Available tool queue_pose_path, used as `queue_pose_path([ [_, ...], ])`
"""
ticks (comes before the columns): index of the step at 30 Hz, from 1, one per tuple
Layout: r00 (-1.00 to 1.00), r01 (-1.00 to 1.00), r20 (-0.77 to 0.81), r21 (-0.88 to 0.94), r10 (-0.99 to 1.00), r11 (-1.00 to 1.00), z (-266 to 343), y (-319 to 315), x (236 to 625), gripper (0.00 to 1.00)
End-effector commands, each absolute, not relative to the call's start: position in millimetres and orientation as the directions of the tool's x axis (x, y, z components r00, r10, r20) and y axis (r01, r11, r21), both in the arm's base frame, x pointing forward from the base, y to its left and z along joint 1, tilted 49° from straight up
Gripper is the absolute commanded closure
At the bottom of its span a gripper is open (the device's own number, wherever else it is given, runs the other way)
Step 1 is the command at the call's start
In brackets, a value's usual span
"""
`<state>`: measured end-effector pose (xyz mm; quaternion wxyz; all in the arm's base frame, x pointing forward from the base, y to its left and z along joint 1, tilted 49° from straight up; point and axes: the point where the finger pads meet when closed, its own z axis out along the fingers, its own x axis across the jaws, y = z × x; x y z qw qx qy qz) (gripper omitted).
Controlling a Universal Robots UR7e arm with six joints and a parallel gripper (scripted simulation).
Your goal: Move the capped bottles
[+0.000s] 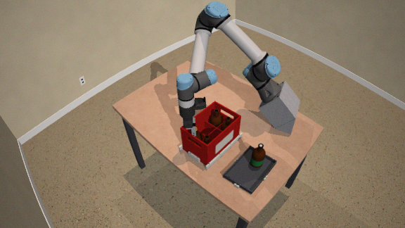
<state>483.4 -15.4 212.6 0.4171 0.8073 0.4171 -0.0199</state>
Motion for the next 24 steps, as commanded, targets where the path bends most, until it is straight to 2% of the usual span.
queue_pose_path([
  [1,0.651,0.689,-0.379,0.658,0.657,-0.304,210.1,-18.3,485.0,0.00],
  [24,0.651,0.689,-0.379,0.658,0.657,-0.303,203.6,-25.3,488.1,0.00],
])
